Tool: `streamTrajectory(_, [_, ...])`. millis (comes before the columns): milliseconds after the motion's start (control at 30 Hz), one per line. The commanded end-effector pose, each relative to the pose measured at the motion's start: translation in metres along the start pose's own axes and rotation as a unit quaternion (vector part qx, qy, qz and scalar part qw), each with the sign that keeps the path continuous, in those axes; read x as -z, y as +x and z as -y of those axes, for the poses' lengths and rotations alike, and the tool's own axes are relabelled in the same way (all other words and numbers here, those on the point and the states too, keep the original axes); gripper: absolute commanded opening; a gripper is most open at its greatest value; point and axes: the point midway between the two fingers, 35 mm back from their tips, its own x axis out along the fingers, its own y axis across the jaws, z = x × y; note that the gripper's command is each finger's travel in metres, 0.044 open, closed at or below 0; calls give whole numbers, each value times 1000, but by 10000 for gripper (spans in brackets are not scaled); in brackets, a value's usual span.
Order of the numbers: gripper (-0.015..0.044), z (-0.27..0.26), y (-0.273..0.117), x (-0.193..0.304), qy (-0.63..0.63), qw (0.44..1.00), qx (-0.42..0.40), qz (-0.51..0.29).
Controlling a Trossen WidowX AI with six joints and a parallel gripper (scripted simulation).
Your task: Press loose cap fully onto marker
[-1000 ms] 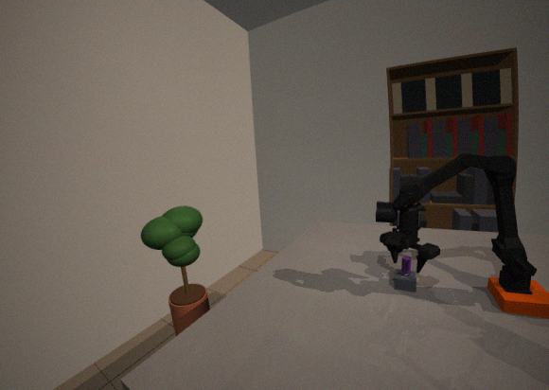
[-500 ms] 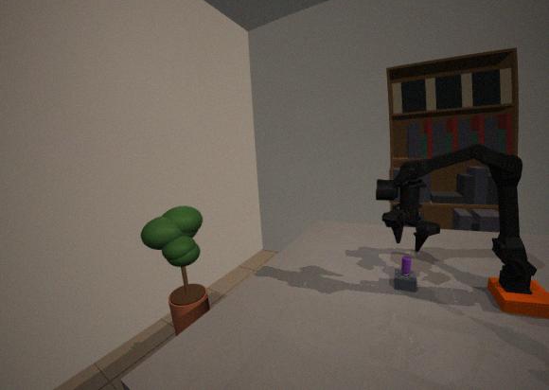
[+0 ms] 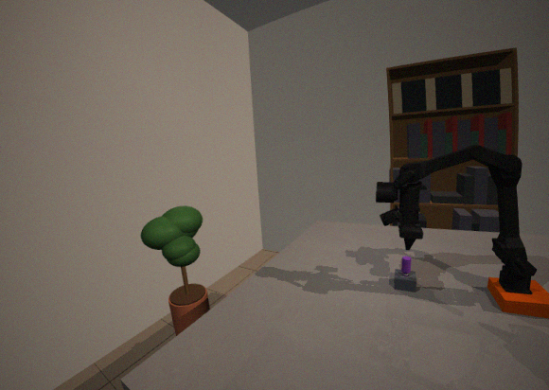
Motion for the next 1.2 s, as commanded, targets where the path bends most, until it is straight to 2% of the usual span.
streamTrajectory(0, [0, 0, 0, -1, 18, 1000, -1, 1])
streamTrajectory(1167, [0, 0, 41, -1, 18, 1000, -1, 1])
